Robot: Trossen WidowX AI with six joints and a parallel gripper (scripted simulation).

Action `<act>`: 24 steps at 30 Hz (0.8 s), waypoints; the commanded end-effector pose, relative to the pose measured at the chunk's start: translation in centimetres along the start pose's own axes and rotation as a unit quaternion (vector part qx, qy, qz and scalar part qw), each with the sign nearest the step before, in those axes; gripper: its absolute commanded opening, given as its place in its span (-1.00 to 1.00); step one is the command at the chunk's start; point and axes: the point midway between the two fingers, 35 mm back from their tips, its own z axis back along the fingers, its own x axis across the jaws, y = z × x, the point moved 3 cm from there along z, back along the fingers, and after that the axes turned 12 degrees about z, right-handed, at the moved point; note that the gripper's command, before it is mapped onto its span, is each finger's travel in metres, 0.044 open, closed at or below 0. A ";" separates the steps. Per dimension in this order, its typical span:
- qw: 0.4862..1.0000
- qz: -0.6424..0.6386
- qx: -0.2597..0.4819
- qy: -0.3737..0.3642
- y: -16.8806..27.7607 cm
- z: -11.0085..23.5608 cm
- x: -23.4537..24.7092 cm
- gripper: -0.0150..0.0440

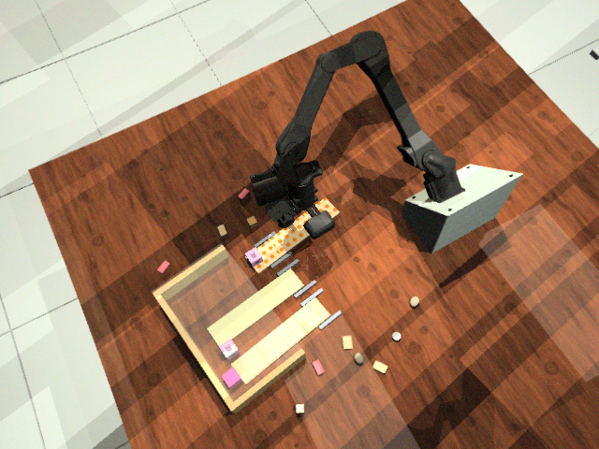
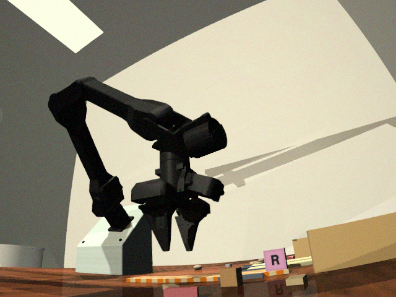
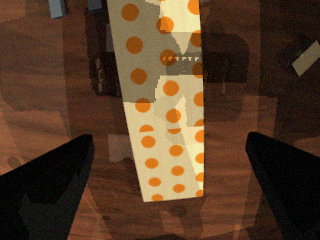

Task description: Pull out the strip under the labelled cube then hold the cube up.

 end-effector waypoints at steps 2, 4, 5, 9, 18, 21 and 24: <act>1.000 -0.003 0.000 0.002 -1.9 0.2 -0.2 1.00; 1.000 -0.003 0.000 0.002 -2.6 0.3 -0.4 1.00; 1.000 -0.003 0.000 0.002 -3.0 0.4 -0.4 1.00; 1.000 -0.003 0.000 0.002 -4.5 0.5 -0.6 1.00; 1.000 -0.004 -0.001 0.002 -7.9 0.9 -1.1 1.00; 1.000 -0.004 -0.001 0.002 -9.0 1.1 -1.3 1.00; 1.000 -0.004 -0.001 0.002 -10.1 1.2 -1.5 1.00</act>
